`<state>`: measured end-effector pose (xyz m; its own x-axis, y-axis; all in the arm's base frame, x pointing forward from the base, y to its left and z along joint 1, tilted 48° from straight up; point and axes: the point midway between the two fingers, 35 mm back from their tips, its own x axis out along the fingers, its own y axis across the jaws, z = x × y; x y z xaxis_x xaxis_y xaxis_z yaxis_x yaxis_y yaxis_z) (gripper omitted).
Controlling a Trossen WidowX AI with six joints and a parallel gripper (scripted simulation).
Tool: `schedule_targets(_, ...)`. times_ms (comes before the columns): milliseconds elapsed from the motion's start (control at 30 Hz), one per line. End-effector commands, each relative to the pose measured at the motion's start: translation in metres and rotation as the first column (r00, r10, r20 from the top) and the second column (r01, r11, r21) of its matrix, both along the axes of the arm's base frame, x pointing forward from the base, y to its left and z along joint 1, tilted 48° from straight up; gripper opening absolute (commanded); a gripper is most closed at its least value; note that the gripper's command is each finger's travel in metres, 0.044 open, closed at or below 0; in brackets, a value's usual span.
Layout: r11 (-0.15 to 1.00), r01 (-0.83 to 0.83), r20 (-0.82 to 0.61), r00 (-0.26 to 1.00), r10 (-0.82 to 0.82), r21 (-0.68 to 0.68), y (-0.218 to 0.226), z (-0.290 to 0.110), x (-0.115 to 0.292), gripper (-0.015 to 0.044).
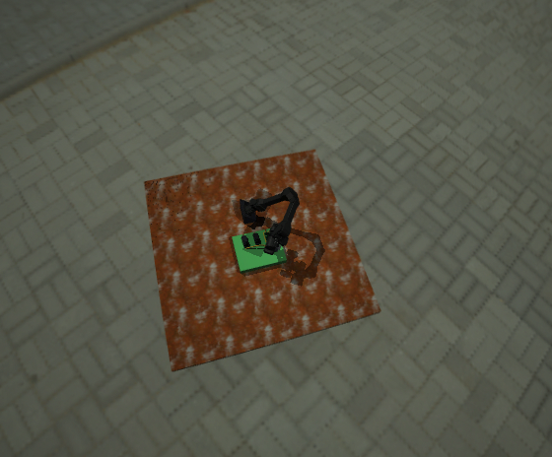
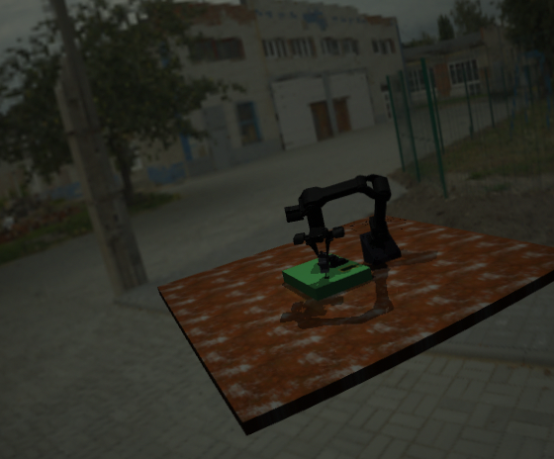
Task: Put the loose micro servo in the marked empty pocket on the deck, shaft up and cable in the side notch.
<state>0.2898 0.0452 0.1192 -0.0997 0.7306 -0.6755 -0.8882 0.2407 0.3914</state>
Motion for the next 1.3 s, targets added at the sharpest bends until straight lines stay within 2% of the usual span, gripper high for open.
schedule_targets(0,0.993,0.115,-0.119,0.986,-0.117,-0.020,0.000,0.001,0.000,0.0000)
schedule_targets(367,0.931,0.345,-0.371,0.854,-0.365,-0.120,0.000,0.001,0.000,0.0000)
schedule_targets(767,0.808,0.519,-0.563,0.593,-0.575,-0.279,0.000,0.001,0.000,0.0000)
schedule_targets(867,0.790,0.534,-0.580,0.555,-0.596,-0.301,0.000,0.001,0.000,0.0000)
schedule_targets(1267,0.790,0.534,-0.581,0.554,-0.596,-0.301,-0.002,0.001,-0.013,0.0000)
